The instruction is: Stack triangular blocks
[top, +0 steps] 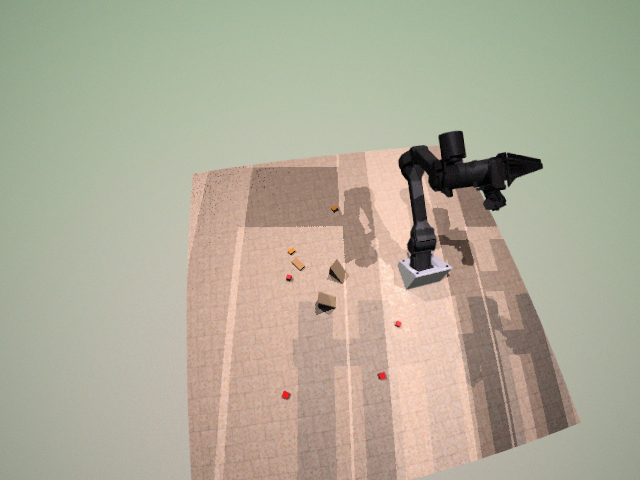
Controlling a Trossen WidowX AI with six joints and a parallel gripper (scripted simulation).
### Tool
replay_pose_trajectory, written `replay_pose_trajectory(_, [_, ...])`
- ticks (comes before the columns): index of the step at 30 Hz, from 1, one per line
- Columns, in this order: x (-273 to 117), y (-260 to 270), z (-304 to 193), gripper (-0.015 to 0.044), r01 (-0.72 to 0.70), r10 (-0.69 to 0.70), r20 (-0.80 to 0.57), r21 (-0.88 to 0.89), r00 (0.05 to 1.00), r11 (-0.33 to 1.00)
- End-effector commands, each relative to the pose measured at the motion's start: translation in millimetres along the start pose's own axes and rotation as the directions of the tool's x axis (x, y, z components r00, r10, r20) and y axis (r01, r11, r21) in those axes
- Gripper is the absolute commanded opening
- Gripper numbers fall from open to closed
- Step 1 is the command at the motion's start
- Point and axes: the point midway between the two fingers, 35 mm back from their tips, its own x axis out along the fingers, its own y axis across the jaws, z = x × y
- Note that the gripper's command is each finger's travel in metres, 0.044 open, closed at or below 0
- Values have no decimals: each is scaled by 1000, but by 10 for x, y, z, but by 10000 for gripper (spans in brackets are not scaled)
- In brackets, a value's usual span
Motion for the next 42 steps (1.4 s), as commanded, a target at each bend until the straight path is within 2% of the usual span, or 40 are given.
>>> replay_pose_trajectory(1, [-2,19,7,426,-6,6,3,11,1000,1000])
replay_pose_trajectory(5, [-71,450,186,440,-159,145,73,254,987,954])
replay_pose_trajectory(8, [-213,885,397,440,-322,281,157,478,947,817])
replay_pose_trajectory(11, [-425,1296,621,440,-461,404,250,657,880,597])
replay_pose_trajectory(15, [-821,1801,931,440,-553,541,380,809,750,198])
replay_pose_trajectory(18, [-1187,2112,1169,440,-525,611,479,843,630,-120])
replay_pose_trajectory(21, [-1540,2326,1374,440,-432,647,563,822,515,-372])
replay_pose_trajectory(24, [-1916,2487,1571,440,-282,658,642,766,395,-578])
replay_pose_trajectory(27, [-2318,2594,1764,440,-86,644,716,684,270,-724])
replay_pose_trajectory(31, [-2876,2648,2014,440,223,582,806,552,102,-803])
replay_pose_trajectory(34, [-3286,2617,2192,440,462,501,865,452,-19,-763])
replay_pose_trajectory(38, [-3791,2501,2382,440,716,367,917,361,-156,-597])
replay_pose_trajectory(42, [-4260,2317,2531,440,879,212,941,325,-264,-349])
